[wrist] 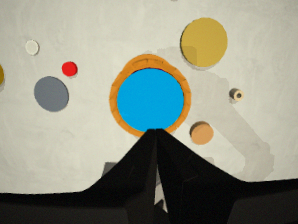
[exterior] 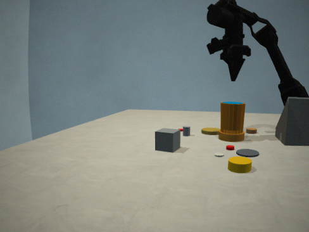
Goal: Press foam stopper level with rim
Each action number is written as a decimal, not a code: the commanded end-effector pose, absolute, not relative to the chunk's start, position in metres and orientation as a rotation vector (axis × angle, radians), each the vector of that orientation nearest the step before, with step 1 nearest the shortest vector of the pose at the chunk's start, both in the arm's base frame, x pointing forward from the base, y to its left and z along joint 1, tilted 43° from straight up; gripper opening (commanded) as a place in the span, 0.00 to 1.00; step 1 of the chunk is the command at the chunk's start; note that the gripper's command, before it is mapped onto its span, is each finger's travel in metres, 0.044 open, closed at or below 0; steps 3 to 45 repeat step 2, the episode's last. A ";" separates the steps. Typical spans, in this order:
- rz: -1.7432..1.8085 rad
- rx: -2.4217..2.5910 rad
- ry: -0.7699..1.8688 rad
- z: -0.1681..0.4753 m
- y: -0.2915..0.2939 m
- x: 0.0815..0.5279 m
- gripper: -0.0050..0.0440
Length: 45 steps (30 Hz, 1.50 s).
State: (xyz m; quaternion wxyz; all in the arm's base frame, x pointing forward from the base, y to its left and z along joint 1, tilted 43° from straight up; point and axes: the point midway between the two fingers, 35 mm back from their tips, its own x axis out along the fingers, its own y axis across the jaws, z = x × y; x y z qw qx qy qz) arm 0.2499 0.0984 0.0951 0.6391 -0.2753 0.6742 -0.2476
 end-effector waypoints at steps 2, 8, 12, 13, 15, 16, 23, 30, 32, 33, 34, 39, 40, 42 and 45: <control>-0.564 -0.630 1.537 0.095 0.098 0.250 0.10; -0.564 -0.630 1.537 0.095 0.098 0.250 0.10; -0.564 -0.630 1.537 0.095 0.098 0.250 0.10; -0.564 -0.630 1.537 0.095 0.098 0.250 0.10; -0.564 -0.630 1.537 0.095 0.098 0.250 0.10; -0.564 -0.630 1.537 0.095 0.098 0.250 0.10; -0.564 -0.630 1.537 0.095 0.098 0.250 0.10; -0.564 -0.630 1.537 0.095 0.098 0.250 0.10; -0.564 -0.630 1.537 0.095 0.098 0.250 0.10; -0.564 -0.630 1.537 0.095 0.098 0.250 0.10; -0.564 -0.630 1.537 0.095 0.098 0.250 0.10; -0.564 -0.630 1.537 0.095 0.098 0.250 0.10; -0.564 -0.630 1.537 0.095 0.098 0.250 0.10; -0.564 -0.630 1.537 0.095 0.098 0.250 0.10; -0.564 -0.630 1.537 0.095 0.098 0.250 0.10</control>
